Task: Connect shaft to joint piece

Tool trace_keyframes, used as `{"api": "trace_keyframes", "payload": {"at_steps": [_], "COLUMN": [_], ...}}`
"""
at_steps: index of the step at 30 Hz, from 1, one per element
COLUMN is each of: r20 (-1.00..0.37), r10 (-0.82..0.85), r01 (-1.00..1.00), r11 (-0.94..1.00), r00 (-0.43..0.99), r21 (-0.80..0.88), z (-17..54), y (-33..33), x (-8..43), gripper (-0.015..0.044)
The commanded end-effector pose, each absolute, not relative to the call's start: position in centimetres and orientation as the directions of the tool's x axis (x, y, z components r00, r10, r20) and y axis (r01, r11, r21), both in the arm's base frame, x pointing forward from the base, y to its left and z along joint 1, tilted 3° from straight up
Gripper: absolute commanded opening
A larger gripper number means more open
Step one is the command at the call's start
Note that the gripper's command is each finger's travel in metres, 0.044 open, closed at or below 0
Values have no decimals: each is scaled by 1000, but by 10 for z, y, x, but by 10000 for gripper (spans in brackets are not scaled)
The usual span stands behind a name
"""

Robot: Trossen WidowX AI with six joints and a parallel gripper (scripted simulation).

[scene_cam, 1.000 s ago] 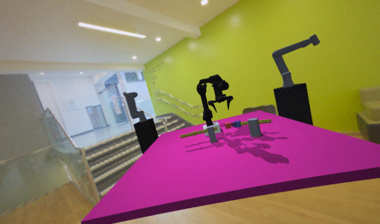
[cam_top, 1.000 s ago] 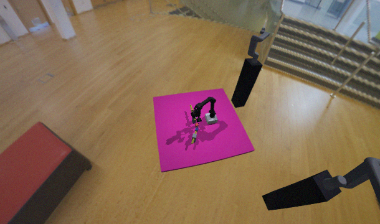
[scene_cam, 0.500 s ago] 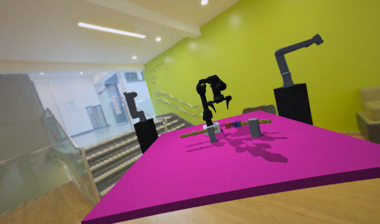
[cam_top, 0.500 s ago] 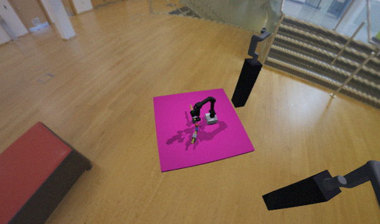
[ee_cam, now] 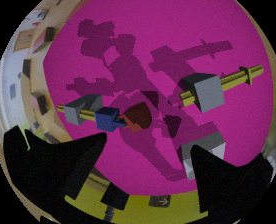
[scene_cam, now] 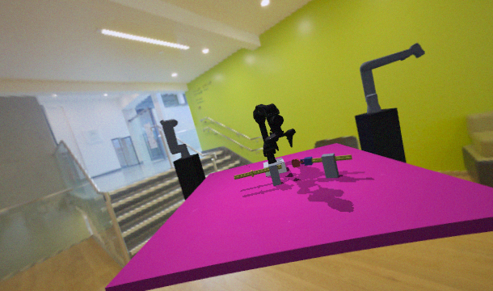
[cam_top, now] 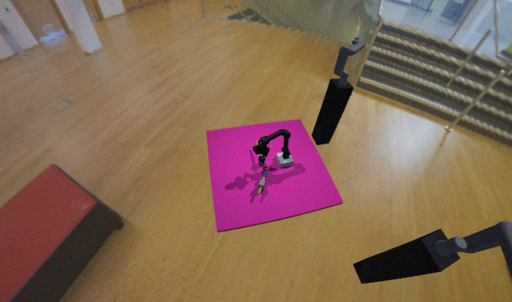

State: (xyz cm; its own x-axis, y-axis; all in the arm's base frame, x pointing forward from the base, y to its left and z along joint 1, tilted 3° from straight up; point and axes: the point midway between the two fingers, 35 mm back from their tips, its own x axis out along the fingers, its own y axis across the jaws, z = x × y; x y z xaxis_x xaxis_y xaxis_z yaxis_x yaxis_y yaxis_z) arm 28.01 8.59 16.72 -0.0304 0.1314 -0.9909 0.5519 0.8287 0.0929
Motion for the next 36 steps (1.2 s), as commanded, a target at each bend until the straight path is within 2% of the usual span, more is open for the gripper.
{"api": "trace_keyframes", "payload": {"at_steps": [1, 15, 28, 36], "r20": [-984, -950, -896, -892], "r10": [179, 312, 443, 449], "r01": [646, 911, 999, 999], "r11": [754, 395, 2, -18], "r00": [-27, -12, 42, 46], "r21": [120, 118, 48, 43], "z": [164, 148, 138, 137], "y": [79, 52, 31, 30], "x": [279, 278, 277, 277], "gripper": [440, 440, 440, 440]}}
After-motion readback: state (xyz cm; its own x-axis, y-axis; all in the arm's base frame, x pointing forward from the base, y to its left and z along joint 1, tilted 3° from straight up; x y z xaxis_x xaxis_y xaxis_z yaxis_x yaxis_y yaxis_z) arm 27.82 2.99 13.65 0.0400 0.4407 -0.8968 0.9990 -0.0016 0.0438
